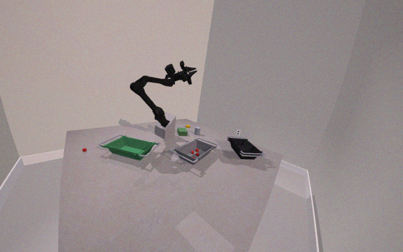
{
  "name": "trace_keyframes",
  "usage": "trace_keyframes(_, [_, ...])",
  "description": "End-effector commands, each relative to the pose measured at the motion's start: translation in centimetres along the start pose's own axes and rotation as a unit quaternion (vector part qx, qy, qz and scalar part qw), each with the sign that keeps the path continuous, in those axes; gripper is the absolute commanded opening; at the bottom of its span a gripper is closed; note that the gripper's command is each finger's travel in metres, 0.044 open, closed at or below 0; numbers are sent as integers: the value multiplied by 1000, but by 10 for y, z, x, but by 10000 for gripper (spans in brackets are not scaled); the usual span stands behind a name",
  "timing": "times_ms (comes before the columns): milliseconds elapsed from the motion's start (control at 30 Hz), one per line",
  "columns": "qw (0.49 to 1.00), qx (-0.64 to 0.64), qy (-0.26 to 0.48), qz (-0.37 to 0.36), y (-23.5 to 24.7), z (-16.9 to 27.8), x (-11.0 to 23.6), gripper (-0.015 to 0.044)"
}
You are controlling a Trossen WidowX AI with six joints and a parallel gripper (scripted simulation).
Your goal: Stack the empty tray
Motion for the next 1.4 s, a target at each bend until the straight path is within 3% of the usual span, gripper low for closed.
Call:
trace_keyframes(0, [983,147,-78,78,-22,-30,-51,82])
trace_keyframes(300, [885,348,-167,261,-62,-103,-117,82])
trace_keyframes(600, [737,461,-182,460,-99,-190,-147,82])
trace_keyframes(867, [594,492,-143,620,-125,-264,-149,82])
trace_keyframes(1000, [467,478,-76,740,-143,-320,-140,82])
trace_keyframes(1200, [347,431,18,833,-157,-371,-121,82])
trace_keyframes(1367, [330,421,34,844,-159,-378,-118,82])
Point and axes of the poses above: the point midway between the two fingers, 35 mm back from their tips, its own x axis back along the fingers, its own y axis across the jaws, z = x × y, the point moved 9 cm from there along x, back along the fingers, and after that the axes turned 7 degrees about -x, right-handed, at the moved point
